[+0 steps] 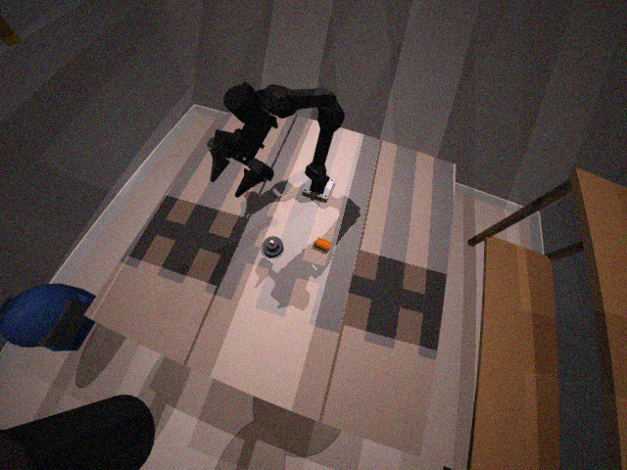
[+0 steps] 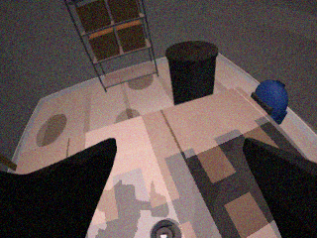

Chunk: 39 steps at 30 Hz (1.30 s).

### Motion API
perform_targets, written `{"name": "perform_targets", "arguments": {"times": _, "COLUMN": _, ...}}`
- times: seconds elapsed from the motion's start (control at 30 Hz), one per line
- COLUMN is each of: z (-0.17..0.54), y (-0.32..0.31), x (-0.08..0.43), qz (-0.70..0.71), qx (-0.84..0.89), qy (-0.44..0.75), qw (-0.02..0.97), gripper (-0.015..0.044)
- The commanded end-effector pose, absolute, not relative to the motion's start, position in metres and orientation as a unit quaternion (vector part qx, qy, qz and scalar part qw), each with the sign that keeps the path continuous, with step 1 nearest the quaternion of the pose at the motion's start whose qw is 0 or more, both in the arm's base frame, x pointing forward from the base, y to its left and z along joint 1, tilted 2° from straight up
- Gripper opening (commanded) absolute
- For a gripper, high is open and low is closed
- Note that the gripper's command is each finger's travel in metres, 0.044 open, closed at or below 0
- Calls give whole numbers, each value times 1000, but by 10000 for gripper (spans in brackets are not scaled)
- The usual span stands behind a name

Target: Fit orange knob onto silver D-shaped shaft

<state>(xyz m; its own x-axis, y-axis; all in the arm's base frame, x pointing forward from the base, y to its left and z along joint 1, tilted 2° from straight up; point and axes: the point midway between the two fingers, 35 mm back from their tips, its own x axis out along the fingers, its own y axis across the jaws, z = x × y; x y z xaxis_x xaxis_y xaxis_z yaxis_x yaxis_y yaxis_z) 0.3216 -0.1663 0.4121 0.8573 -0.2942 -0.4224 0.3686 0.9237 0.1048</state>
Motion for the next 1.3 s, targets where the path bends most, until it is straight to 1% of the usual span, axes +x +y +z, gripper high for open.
{"name": "perform_targets", "arguments": {"times": 0.0, "z": 352, "y": -132, "x": 351, "qz": -106, "qx": 26, "qy": 306, "qw": 946, "gripper": 440}}
{"name": "perform_targets", "arguments": {"times": 0.17, "z": 274, "y": -70, "x": 371, "qz": 9, "qx": -91, "qy": 427, "qw": 900, "gripper": 440}}
{"name": "perform_targets", "arguments": {"times": 0.3, "z": 214, "y": -16, "x": 367, "qz": 117, "qx": -201, "qy": 506, "qw": 831, "gripper": 440}}
{"name": "perform_targets", "arguments": {"times": 0.47, "z": 147, "y": 49, "x": 336, "qz": 261, "qx": -348, "qy": 569, "qw": 698, "gripper": 440}}
{"name": "perform_targets", "arguments": {"times": 0.63, "z": 99, "y": 101, "x": 292, "qz": 380, "qx": -469, "qy": 587, "qw": 540, "gripper": 440}}
{"name": "perform_targets", "arguments": {"times": 0.7, "z": 89, "y": 110, "x": 279, "qz": 405, "qx": -496, "qy": 586, "qw": 497, "gripper": 440}}
{"name": "perform_targets", "arguments": {"times": 0.9, "z": 86, "y": 106, "x": 274, "qz": 408, "qx": -499, "qy": 585, "qw": 491, "gripper": 440}}
{"name": "perform_targets", "arguments": {"times": 1.03, "z": 65, "y": 106, "x": 274, "qz": 408, "qx": -500, "qy": 586, "qw": 491, "gripper": 440}}
{"name": "perform_targets", "arguments": {"times": 1.27, "z": 59, "y": 106, "x": 275, "qz": 408, "qx": -500, "qy": 586, "qw": 491, "gripper": 440}}
